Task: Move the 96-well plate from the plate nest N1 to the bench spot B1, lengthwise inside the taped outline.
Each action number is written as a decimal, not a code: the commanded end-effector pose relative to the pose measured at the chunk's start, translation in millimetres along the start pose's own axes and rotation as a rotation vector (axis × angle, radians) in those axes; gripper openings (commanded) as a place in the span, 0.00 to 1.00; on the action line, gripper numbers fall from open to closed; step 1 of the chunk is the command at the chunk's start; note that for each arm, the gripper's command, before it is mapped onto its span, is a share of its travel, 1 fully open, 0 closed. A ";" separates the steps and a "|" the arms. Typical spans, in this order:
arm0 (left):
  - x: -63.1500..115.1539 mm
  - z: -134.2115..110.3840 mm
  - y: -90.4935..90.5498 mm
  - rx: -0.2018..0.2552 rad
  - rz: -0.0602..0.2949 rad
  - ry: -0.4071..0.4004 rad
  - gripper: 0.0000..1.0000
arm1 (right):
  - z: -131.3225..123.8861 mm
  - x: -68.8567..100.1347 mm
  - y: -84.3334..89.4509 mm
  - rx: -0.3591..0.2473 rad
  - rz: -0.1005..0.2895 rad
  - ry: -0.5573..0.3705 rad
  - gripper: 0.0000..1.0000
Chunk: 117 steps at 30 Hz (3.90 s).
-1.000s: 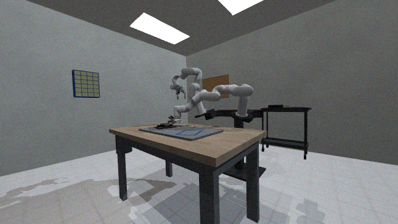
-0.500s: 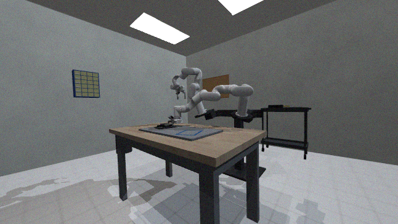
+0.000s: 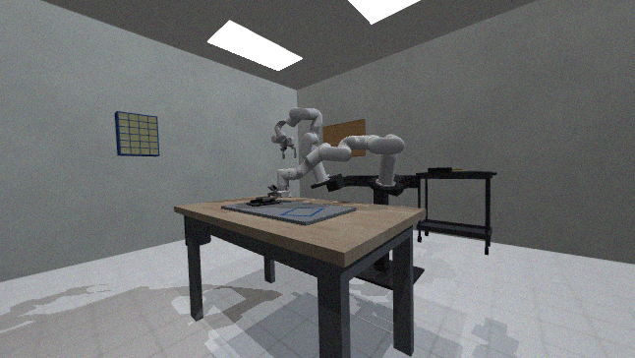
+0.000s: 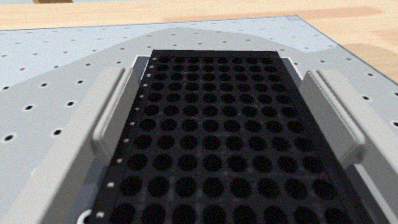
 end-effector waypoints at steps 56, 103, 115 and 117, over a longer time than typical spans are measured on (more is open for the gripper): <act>-1.3 -4.1 48.4 0.004 -0.004 0.000 0.00 | -0.6 1.3 0.2 0.000 0.000 -0.003 1.00; -1.1 8.9 81.8 0.005 -0.024 0.300 0.00 | -0.6 1.3 0.2 0.000 0.000 -0.003 1.00; -3.7 37.0 82.4 0.005 -0.042 0.559 0.00 | -0.6 1.3 0.2 0.000 0.000 -0.003 1.00; -3.3 43.6 82.6 0.005 -0.042 0.559 0.00 | -0.6 1.3 0.2 0.000 0.000 -0.003 1.00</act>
Point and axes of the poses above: on each arm, the point midway between the two finger pads, its own x axis back along the fingers, its own z axis across the jaws, y = z × x, the point moved 5 cm from there along x, back along the fingers, and after that the axes turned 4 degrees about x, right-handed, at the moved point
